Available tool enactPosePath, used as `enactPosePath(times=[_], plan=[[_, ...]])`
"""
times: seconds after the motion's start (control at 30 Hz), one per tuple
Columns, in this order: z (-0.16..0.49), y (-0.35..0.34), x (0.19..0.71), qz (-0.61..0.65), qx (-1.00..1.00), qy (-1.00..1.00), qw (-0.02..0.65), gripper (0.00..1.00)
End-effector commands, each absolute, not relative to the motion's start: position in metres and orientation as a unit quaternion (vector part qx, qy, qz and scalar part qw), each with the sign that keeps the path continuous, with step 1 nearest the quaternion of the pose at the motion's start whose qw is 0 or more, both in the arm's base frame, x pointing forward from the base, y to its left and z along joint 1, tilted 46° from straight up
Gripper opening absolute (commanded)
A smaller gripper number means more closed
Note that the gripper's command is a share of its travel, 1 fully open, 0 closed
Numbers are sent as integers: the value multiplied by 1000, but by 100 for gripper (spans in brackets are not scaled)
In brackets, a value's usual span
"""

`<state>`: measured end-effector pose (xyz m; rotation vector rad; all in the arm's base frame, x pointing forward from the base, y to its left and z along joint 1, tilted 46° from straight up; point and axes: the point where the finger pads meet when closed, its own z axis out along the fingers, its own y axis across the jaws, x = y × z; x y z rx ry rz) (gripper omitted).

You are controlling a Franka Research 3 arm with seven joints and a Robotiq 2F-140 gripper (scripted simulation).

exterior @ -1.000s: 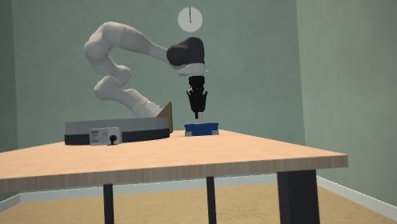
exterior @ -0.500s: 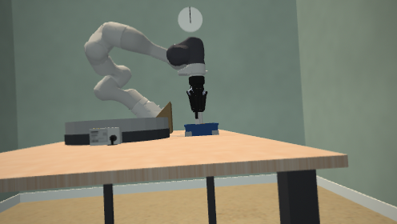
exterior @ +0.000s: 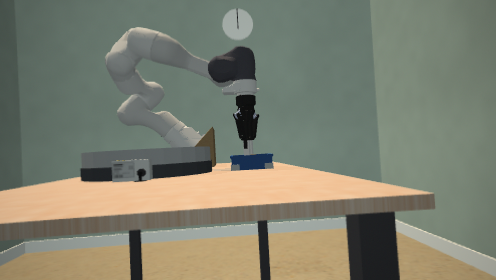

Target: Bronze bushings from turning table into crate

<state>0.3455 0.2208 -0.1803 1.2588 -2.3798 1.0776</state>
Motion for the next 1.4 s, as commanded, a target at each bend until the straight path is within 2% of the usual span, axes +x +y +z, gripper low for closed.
enactPosePath(times=[0.0, 1.37], plan=[[-182, 221, 346, 369, 431, -815, 118, 0], [-186, 217, 346, 369, 431, -815, 118, 0]])
